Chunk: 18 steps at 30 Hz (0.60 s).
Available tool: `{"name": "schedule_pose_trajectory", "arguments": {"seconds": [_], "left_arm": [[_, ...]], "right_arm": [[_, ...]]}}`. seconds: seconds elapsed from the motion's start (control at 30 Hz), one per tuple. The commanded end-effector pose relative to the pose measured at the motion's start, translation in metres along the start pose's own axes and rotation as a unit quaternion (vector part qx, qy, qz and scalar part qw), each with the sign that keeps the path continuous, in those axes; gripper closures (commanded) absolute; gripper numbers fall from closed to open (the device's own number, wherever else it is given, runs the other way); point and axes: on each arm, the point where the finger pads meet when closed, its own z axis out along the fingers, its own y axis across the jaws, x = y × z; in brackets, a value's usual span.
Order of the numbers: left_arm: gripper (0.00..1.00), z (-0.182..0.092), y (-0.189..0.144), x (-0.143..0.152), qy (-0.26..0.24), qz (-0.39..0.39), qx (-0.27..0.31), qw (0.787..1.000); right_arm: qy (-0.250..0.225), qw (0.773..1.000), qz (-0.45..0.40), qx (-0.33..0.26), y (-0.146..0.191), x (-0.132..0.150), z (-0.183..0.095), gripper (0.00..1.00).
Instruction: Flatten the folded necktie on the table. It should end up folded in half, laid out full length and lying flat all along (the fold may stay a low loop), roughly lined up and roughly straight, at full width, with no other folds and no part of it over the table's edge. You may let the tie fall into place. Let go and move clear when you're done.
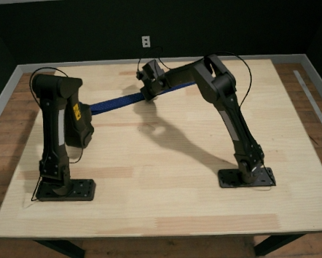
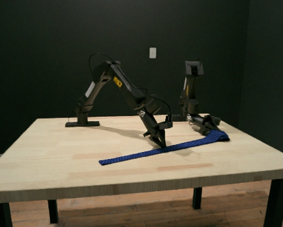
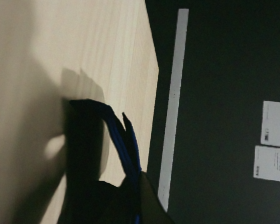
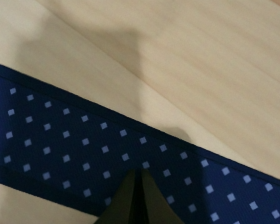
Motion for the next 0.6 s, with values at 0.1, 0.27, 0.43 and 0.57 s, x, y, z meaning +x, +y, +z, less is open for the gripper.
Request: {"name": "schedule_pose_trajectory", "arguments": {"seconds": [0.1,0.27,0.43,0.57], "left_arm": [[0.98,-0.0029,0.0092,-0.0104,0.0,0.013,0.006,1.0],[0.98,-0.0029,0.0092,-0.0104,0.0,0.013,0.006,1.0],[0.98,-0.0029,0.0092,-0.0104,0.0,0.013,0.006,1.0],[0.97,-0.0029,0.0091,-0.0104,0.0,0.013,0.006,1.0]], "right_arm": [[0.004,1.0,-0.001,-0.002,-0.0003,0.0044,0.0019,0.96],[0.004,1.0,-0.001,-0.002,-0.0003,0.0044,0.0019,0.96],[0.004,1.0,-0.001,-0.002,-0.0003,0.0044,0.0019,0.96],[0.004,1.0,-0.001,-0.002,-0.0003,0.0044,0.0019,0.96]]}}
